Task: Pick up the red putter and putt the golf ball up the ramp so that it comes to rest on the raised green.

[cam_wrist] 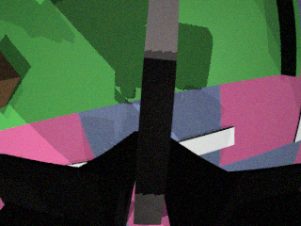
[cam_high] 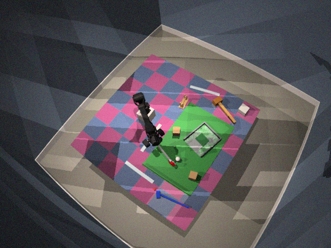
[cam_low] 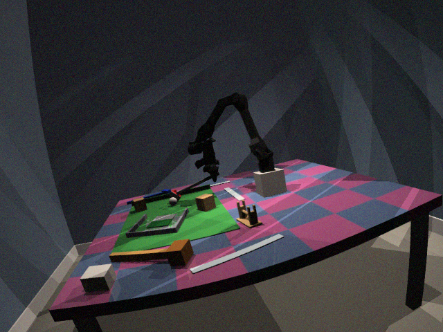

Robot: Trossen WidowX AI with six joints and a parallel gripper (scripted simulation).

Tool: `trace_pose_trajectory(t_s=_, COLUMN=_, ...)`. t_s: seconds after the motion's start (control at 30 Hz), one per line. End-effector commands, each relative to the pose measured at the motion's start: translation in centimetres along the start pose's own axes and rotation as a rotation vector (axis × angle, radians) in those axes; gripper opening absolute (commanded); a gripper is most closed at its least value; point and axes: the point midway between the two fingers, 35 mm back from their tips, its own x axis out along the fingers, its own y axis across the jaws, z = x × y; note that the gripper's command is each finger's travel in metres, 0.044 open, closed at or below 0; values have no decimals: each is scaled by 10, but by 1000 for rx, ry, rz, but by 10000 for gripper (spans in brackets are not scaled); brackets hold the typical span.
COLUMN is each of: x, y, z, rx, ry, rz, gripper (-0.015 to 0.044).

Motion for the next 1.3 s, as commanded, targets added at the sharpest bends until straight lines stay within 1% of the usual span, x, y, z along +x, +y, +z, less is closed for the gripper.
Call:
trace_pose_trajectory(t_s=0.0, x=-1, y=0, z=0, rx=0, ry=-1, rz=0, gripper=0)
trace_pose_trajectory(t_s=0.3, x=-1, y=-3, z=0, rx=0, ry=-1, rz=-1, gripper=0)
trace_pose_trajectory(t_s=0.57, x=2, y=-31, z=1, rx=-3, ry=-5, rz=-8, gripper=0)
trace_pose_trajectory(t_s=0.97, x=4, y=-28, z=-1, rx=-3, ry=0, rz=-2, gripper=0)
trace_pose_trajectory(t_s=1.07, x=4, y=-10, z=3, rx=-3, ry=-1, rz=0, gripper=0)
trace_pose_trajectory(t_s=1.27, x=3, y=68, z=6, rx=-3, ry=-4, rz=5, gripper=0)
